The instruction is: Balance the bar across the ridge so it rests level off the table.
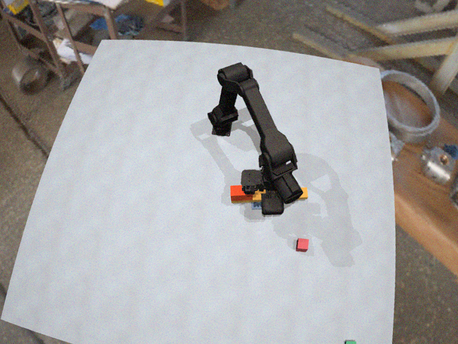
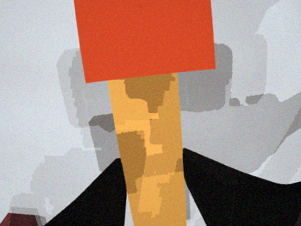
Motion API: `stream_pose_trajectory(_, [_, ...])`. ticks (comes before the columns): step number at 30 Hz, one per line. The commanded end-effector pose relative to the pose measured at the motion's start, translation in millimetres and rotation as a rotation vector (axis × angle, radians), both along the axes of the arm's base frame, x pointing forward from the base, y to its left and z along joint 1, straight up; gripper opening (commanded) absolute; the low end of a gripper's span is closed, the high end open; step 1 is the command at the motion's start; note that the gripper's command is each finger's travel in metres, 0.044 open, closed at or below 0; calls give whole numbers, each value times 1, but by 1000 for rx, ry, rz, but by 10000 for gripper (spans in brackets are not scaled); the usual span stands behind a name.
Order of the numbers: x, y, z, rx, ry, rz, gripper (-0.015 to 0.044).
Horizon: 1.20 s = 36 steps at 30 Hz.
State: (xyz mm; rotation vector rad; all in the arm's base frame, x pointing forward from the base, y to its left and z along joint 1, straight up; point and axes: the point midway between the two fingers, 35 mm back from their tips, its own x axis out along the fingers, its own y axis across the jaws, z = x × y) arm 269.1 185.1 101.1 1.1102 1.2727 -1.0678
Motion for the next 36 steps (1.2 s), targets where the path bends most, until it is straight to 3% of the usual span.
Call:
stream_pose_trajectory(1, [0,0,-1,1,0,-5,0])
stream_pose_trajectory(36, [0,0,-4,1,0,-5,0])
